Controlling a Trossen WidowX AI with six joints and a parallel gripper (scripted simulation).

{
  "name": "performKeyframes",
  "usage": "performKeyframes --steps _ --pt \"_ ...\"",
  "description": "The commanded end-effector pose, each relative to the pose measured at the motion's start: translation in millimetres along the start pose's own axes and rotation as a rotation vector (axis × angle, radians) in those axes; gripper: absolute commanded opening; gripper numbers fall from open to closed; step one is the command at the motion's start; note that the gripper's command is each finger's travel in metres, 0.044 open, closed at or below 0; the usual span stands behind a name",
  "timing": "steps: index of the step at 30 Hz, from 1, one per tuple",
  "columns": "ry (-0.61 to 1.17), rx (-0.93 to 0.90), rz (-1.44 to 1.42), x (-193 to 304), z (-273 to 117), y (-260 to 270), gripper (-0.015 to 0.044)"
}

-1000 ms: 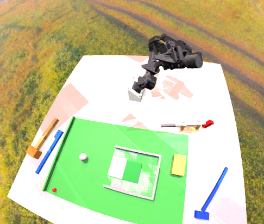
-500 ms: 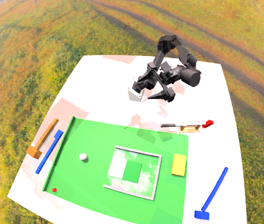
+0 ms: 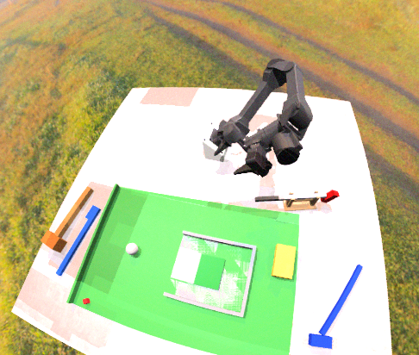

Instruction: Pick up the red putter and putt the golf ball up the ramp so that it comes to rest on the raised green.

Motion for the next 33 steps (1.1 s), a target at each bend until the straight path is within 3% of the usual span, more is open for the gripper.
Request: performKeyframes --steps 1,8,15,24,33 --pt "0.316 -0.494 -0.708 1.4 26.6 29.6 0.044" --pt "0.312 -0.81 -0.936 -1.2 36.7 40.6 0.044" --pt "0.177 -1.119 -1.092 -7.9 45.4 49.4 0.044" --pt "-0.169 -1.411 -1.198 -21.9 57.6 55.7 0.044" --pt "-0.622 -1.496 -1.274 -38.0 70.2 57.3 0.044"
Point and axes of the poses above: the point midway between the two fingers, 35 mm back from their tips, its own z axis out along the fingers, its own y axis across the jaws, x = y × z, the point moved 7 cm from there along -z, back along the fingers, and after that the axes turned 11 degrees about z, right-handed, at the moved point
